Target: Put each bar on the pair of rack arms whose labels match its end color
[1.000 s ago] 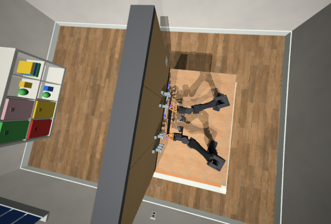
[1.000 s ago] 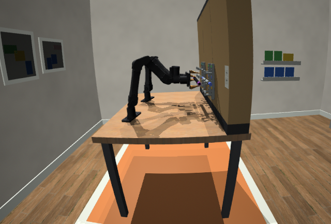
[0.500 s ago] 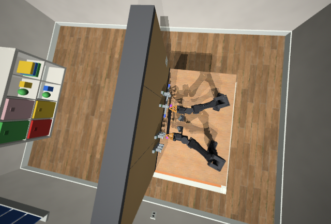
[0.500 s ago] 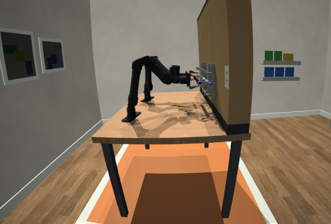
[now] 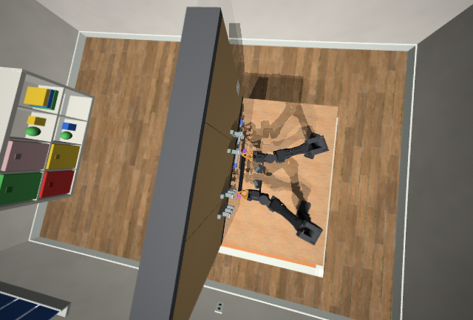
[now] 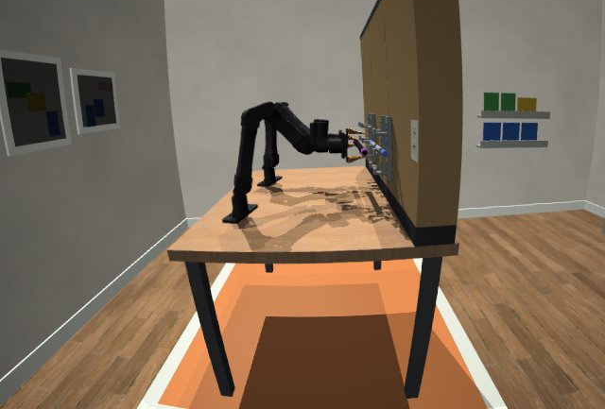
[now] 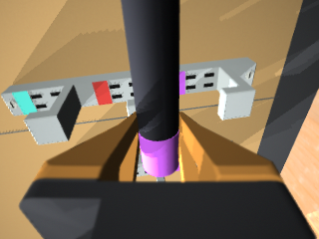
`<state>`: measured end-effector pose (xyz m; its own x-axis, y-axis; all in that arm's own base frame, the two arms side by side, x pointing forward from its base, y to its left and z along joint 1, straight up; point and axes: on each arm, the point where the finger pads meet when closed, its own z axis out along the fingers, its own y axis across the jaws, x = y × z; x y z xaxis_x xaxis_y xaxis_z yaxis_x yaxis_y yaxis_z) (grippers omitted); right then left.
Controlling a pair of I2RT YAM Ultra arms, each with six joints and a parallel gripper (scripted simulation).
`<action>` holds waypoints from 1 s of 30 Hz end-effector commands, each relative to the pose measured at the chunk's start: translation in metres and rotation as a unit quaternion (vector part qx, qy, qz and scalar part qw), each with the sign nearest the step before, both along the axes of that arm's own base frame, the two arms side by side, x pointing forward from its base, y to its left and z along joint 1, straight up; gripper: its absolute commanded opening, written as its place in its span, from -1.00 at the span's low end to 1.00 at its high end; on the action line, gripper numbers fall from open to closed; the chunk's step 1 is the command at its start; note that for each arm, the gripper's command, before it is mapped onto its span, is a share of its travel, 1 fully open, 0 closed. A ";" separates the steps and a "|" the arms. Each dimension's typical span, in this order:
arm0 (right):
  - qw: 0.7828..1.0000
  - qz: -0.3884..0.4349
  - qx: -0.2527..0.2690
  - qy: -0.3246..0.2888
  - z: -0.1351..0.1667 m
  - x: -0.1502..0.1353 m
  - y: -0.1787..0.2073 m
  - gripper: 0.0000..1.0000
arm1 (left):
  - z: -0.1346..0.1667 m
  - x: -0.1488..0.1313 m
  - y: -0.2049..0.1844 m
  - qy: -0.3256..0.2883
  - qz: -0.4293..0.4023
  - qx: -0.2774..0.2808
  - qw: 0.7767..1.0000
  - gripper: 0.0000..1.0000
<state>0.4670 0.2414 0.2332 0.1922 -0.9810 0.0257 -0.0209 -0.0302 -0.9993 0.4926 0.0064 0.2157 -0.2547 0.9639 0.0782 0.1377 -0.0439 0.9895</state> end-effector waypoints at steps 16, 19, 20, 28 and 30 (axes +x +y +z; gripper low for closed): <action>1.000 0.000 0.015 -0.011 0.008 -0.032 -0.005 1.00 | 0.052 0.003 -0.003 -0.069 0.000 -0.022 0.997 -1.00; 1.000 0.000 0.015 -0.011 0.008 -0.037 -0.006 1.00 | 0.053 0.003 -0.003 -0.069 0.000 -0.022 0.997 -1.00; 1.000 0.000 0.015 -0.011 0.008 -0.039 -0.006 1.00 | 0.053 0.003 -0.003 -0.069 0.000 -0.022 0.997 -1.00; 1.000 0.000 0.015 -0.011 0.008 -0.054 -0.009 1.00 | 0.055 0.003 -0.003 -0.069 0.000 -0.022 0.997 -1.00; 1.000 0.000 0.015 -0.011 0.008 -0.056 -0.010 1.00 | 0.055 0.003 -0.003 -0.069 0.000 -0.022 0.997 -1.00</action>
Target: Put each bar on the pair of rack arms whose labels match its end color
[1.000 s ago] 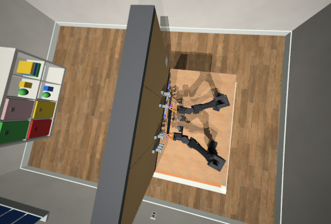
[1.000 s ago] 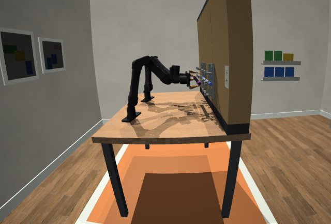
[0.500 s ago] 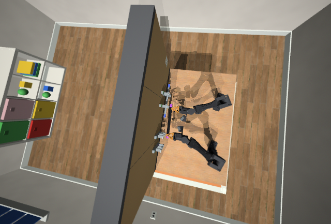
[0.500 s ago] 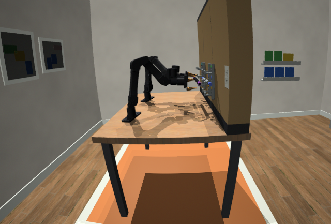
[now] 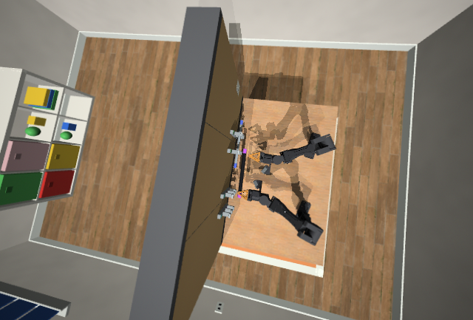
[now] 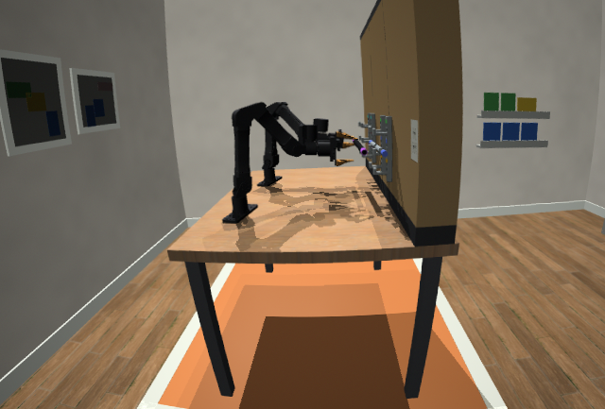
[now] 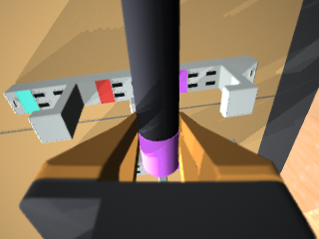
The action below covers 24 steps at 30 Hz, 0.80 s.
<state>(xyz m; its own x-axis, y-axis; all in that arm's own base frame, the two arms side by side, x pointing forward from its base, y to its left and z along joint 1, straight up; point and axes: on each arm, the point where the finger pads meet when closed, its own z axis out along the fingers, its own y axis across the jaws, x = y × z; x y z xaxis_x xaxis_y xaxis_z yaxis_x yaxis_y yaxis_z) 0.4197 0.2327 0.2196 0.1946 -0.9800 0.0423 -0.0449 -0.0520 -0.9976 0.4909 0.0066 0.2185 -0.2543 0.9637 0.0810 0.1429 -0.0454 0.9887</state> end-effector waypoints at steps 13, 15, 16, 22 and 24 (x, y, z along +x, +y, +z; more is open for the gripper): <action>0.999 -0.001 0.026 -0.023 0.022 -0.030 -0.005 1.00 | 0.051 0.005 -0.003 -0.072 0.000 -0.023 0.997 -1.00; 0.999 -0.001 0.026 -0.023 0.022 -0.034 -0.006 1.00 | 0.051 0.005 -0.003 -0.072 0.000 -0.023 0.997 -1.00; 0.999 -0.001 0.026 -0.023 0.022 -0.036 -0.006 1.00 | 0.051 0.005 -0.003 -0.072 0.000 -0.023 0.997 -1.00; 0.999 -0.001 0.026 -0.023 0.022 -0.036 -0.006 1.00 | 0.050 0.005 -0.003 -0.072 0.000 -0.023 0.997 -1.00; 0.999 -0.001 0.026 -0.023 0.022 -0.036 -0.006 1.00 | 0.049 0.005 -0.003 -0.072 0.000 -0.023 0.997 -1.00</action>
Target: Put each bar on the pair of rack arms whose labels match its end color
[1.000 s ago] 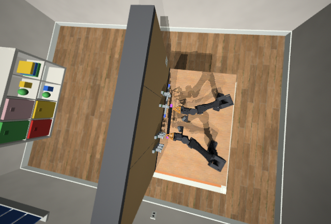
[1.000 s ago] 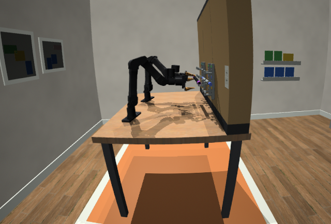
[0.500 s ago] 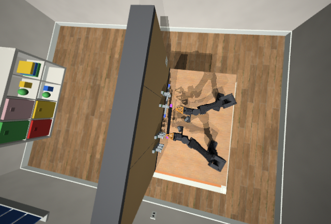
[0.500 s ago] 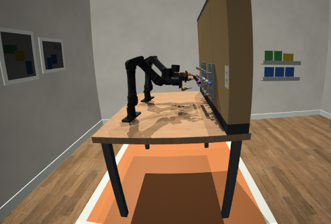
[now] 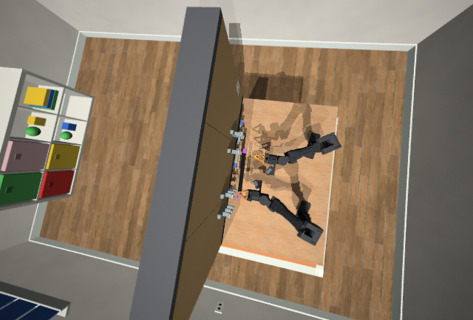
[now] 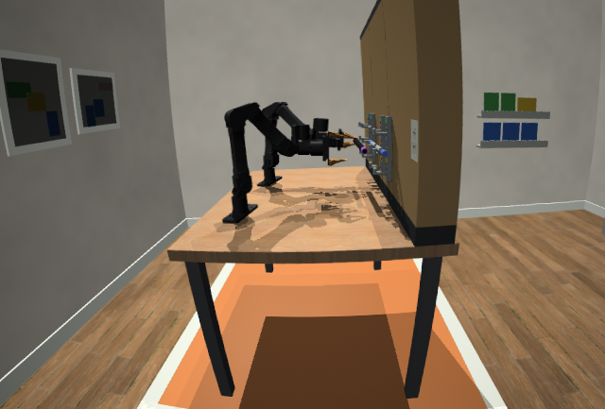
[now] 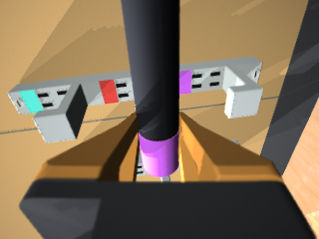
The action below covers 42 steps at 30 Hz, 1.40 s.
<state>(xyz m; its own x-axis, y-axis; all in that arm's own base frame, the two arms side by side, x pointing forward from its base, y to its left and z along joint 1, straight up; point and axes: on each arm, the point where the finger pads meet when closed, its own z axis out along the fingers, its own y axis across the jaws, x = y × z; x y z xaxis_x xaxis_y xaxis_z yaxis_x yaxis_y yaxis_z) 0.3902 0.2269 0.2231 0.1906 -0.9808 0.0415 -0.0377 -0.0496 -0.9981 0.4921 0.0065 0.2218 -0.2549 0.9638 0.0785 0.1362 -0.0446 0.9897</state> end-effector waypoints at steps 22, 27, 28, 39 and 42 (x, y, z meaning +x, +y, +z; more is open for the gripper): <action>1.000 0.001 0.025 -0.019 0.018 -0.006 0.000 1.00 | 0.041 0.004 -0.002 -0.068 0.000 -0.022 0.997 -1.00; 1.000 0.001 0.025 -0.019 0.018 -0.006 0.000 1.00 | 0.040 0.004 -0.001 -0.068 0.000 -0.022 0.997 -1.00; 1.000 0.001 0.025 -0.019 0.018 -0.006 0.000 1.00 | 0.040 0.004 -0.001 -0.068 0.000 -0.022 0.997 -1.00; 1.000 0.001 0.025 -0.019 0.018 -0.006 0.000 1.00 | 0.036 0.004 -0.001 -0.068 0.000 -0.022 0.997 -1.00; 1.000 0.001 0.025 -0.019 0.018 -0.006 0.000 1.00 | 0.035 0.004 0.000 -0.068 0.000 -0.022 0.997 -1.00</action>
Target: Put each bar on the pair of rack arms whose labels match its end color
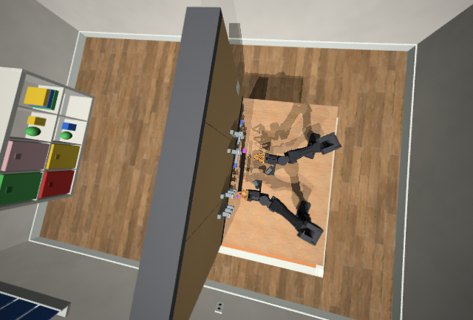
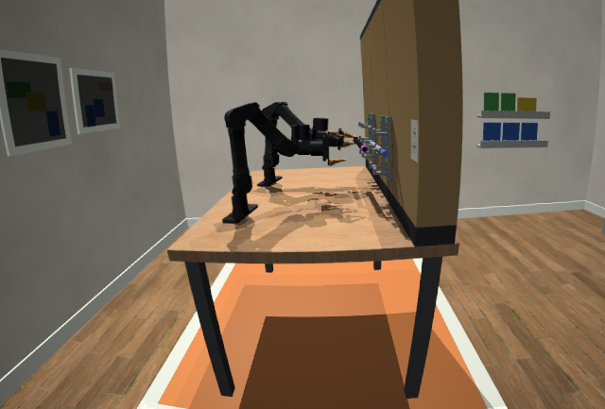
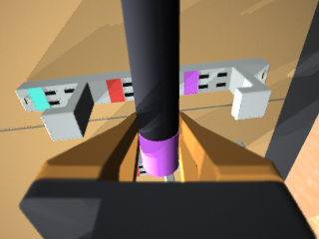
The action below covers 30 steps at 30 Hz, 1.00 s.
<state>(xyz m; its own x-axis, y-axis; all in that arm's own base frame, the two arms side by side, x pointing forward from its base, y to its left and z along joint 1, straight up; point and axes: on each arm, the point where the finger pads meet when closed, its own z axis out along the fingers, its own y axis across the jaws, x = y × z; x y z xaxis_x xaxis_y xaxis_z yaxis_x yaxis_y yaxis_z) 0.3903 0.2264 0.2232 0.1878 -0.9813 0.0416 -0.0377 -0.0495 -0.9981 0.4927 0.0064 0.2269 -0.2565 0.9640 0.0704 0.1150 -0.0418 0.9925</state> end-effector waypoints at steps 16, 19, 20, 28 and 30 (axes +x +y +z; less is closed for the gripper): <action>1.000 0.003 0.025 -0.019 0.018 -0.006 0.000 1.00 | 0.021 0.003 0.000 -0.058 0.000 -0.021 0.998 -1.00; 1.000 0.003 0.025 -0.019 0.018 -0.006 0.000 1.00 | 0.019 0.003 0.001 -0.058 0.000 -0.021 0.998 -1.00; 1.000 0.003 0.025 -0.019 0.018 -0.006 0.000 1.00 | 0.019 0.003 0.001 -0.058 0.000 -0.021 0.998 -1.00; 1.000 0.003 0.025 -0.019 0.018 -0.003 -0.007 1.00 | 0.019 0.002 0.001 -0.058 0.000 -0.021 0.998 -1.00; 1.000 0.003 0.025 -0.019 0.018 -0.002 -0.009 1.00 | 0.018 0.002 0.001 -0.058 0.000 -0.021 0.998 -1.00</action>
<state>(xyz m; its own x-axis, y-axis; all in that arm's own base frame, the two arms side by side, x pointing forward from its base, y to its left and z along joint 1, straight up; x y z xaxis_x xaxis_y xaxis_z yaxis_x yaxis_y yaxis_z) 0.3904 0.2277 0.2231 0.1983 -0.9793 0.0410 -0.0376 -0.0494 -0.9981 0.4930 0.0063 0.2196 -0.2570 0.9641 0.0665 0.1049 -0.0406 0.9937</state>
